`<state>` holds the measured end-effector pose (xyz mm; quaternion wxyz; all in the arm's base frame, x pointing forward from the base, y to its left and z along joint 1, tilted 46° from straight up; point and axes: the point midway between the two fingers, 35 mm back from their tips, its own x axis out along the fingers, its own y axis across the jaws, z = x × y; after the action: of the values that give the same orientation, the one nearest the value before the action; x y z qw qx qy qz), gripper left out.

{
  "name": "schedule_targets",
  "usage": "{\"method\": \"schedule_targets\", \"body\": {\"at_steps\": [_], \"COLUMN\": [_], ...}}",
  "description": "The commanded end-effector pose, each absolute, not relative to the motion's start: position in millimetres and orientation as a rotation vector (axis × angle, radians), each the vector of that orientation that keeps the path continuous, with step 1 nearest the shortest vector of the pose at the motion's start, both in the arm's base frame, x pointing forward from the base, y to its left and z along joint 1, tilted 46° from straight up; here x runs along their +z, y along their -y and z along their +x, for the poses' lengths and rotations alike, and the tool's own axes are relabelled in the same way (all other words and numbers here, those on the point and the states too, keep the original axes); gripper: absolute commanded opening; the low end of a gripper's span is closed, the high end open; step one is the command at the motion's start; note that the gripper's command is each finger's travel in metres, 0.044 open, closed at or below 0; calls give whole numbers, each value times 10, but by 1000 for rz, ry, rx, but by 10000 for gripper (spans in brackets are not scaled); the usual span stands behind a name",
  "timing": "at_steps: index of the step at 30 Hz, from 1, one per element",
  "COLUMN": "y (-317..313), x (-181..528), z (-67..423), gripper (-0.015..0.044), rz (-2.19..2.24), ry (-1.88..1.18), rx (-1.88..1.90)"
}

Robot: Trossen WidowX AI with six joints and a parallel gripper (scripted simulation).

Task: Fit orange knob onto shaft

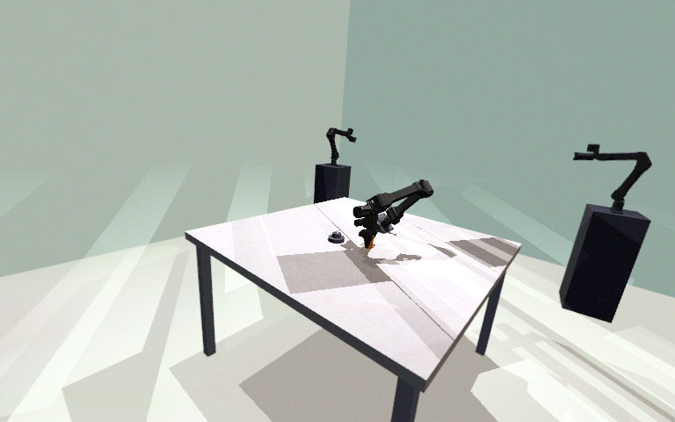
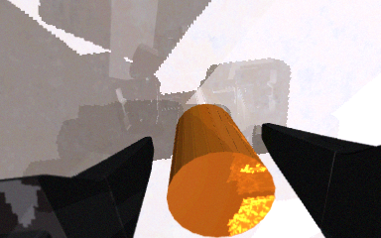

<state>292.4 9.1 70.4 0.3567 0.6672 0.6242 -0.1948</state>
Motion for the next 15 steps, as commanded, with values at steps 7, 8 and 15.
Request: {"method": "schedule_targets", "body": {"at_steps": [7,8,15], "y": [-102,-102,-40], "x": [703,703,754], "z": [2925,2925,2932], "gripper": [157,151,6], "rz": [1732,1732,1732], "ry": [-1613,-1613,-1607], "rx": [-502,-502,-504]}}
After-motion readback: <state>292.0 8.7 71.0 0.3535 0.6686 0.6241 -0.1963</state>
